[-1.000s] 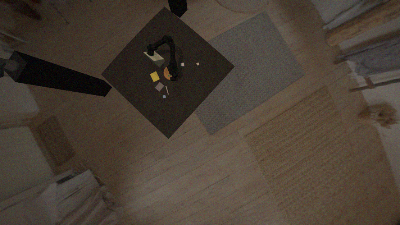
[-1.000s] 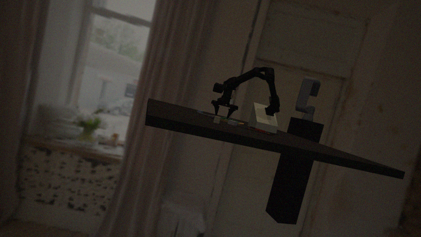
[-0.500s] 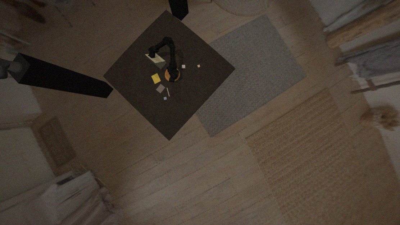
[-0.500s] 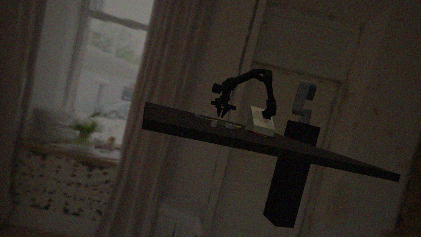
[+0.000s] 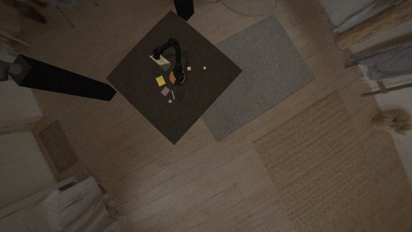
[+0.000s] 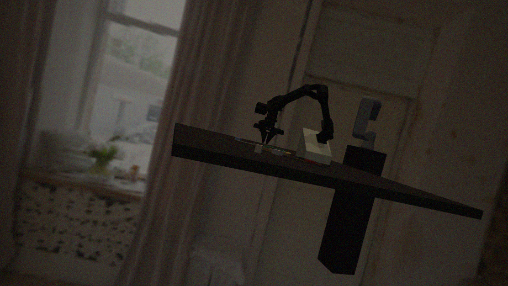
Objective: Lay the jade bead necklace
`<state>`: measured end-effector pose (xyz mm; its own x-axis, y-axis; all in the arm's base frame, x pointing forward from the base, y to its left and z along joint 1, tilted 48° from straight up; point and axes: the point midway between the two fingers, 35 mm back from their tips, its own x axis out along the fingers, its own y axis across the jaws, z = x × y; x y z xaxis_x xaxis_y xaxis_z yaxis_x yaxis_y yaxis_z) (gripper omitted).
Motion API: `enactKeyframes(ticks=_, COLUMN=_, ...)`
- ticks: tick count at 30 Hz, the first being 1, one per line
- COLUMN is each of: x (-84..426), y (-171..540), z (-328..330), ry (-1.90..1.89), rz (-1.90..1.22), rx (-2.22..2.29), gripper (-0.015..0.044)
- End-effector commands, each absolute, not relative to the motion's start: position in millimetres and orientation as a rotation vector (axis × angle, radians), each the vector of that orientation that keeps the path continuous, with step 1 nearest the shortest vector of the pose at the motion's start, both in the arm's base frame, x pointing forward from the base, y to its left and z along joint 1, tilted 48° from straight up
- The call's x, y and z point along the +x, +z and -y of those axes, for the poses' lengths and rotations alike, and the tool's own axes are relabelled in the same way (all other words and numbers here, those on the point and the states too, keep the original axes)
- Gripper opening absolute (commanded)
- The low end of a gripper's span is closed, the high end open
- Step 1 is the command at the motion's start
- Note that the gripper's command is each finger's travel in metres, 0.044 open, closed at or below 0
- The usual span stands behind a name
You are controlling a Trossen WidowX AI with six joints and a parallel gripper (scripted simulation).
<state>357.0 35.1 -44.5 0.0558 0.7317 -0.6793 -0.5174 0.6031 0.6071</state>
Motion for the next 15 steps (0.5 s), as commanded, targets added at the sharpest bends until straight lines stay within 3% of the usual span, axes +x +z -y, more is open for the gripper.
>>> enactKeyframes(ticks=1, x=353.2, y=-51.7, z=-41.0, ry=0.96, rz=-1.191, rx=0.241, gripper=0.012)
enactKeyframes(ticks=15, x=352.2, y=-58.6, z=-48.9, ry=0.96, rz=-1.195, rx=0.245, gripper=0.012)
